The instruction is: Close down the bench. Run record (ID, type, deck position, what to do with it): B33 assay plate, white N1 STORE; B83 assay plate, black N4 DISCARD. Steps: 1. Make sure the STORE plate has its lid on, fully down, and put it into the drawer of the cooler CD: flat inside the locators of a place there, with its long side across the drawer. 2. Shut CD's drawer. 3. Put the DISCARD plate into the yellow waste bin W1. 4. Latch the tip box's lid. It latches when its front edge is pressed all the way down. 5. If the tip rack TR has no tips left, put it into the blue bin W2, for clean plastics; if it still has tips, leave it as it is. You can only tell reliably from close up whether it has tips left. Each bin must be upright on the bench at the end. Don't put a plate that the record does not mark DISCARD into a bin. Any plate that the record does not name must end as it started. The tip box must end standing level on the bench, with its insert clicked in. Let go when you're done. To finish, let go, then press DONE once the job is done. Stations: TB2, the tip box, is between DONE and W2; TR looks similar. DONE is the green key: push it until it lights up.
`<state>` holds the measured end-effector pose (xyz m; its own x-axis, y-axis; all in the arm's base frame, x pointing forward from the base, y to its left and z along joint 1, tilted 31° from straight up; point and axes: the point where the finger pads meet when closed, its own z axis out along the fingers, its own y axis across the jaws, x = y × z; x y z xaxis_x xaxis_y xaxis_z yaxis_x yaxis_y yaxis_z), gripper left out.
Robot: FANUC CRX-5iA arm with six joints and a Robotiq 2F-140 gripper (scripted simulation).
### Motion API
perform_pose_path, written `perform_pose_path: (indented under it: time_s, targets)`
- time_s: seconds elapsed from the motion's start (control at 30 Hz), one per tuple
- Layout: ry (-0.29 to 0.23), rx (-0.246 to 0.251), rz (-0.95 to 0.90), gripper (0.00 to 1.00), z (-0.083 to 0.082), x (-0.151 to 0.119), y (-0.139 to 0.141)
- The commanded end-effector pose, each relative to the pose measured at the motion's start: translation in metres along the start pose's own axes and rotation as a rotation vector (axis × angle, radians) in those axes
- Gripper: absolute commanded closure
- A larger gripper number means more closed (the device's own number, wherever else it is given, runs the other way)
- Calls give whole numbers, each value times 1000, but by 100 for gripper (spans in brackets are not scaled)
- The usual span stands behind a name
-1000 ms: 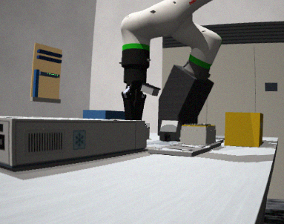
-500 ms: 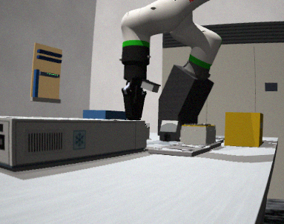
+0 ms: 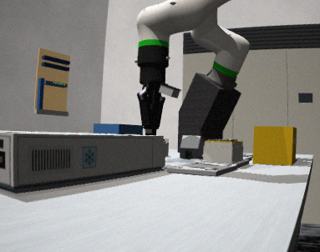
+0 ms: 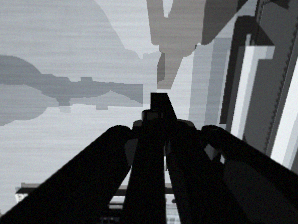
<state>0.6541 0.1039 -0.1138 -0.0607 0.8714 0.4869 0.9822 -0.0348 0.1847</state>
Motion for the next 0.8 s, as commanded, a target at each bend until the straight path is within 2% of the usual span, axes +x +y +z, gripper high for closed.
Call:
perform_pose_path:
  time_s: [0.0, 0.77]
  targets:
    - [-1, -2, -1, 90, -4, 0, 1]
    - [-1, -2, -1, 90, -32, 0, 1]
